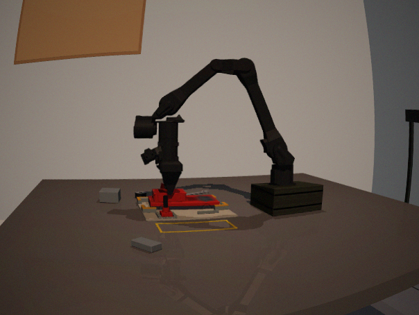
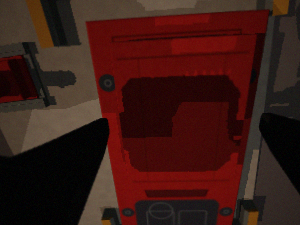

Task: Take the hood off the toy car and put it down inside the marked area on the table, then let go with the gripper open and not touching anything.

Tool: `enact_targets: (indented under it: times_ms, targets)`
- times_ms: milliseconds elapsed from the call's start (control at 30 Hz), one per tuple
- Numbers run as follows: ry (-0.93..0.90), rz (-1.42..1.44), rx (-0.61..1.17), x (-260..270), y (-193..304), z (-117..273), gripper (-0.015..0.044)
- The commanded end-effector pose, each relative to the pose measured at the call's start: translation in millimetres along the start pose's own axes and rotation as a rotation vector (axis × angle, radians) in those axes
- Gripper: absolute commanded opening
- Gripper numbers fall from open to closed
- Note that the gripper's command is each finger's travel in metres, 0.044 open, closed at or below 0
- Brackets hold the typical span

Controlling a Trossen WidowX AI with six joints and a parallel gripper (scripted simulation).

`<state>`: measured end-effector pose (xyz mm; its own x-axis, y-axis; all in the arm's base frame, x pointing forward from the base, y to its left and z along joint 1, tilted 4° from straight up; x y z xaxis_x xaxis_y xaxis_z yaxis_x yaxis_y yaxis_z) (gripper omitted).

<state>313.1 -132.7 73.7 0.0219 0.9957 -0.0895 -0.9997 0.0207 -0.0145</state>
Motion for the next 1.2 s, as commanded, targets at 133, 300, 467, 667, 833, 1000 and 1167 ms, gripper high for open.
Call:
enact_targets:
  times_ms: [133, 300, 467, 667, 833, 1000, 1167]
  targets:
    - [-0.006, 0.003, 0.003, 0.9, 0.8, -5.0, 0.044]
    - [-0.006, 0.003, 0.003, 0.9, 0.8, -7.5, 0.044]
    - [-0.006, 0.003, 0.003, 0.9, 0.9, -9.9, 0.044]
    - [-0.006, 0.003, 0.003, 1.0, 1.0, -12.9, 0.044]
    - [0.0, 0.0, 0.0, 0.1, 0.1, -11.7, 0.0387]
    - [0.0, 0.0, 0.0, 0.1, 0.1, -11.7, 0.0335]
    - [0.0, 0.0, 0.0, 0.1, 0.1, -11.7, 0.0301]
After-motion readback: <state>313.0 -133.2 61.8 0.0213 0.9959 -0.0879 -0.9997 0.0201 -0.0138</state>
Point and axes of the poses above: the point midway between the two fingers, 35 mm back from their tips, its own z axis back along the fingers, its own x axis across the jaws, y = z × x, the point moved 5 cm from there along z, back along the fingers, and after that the axes turned 10 degrees about z, right-handed, at the moved point
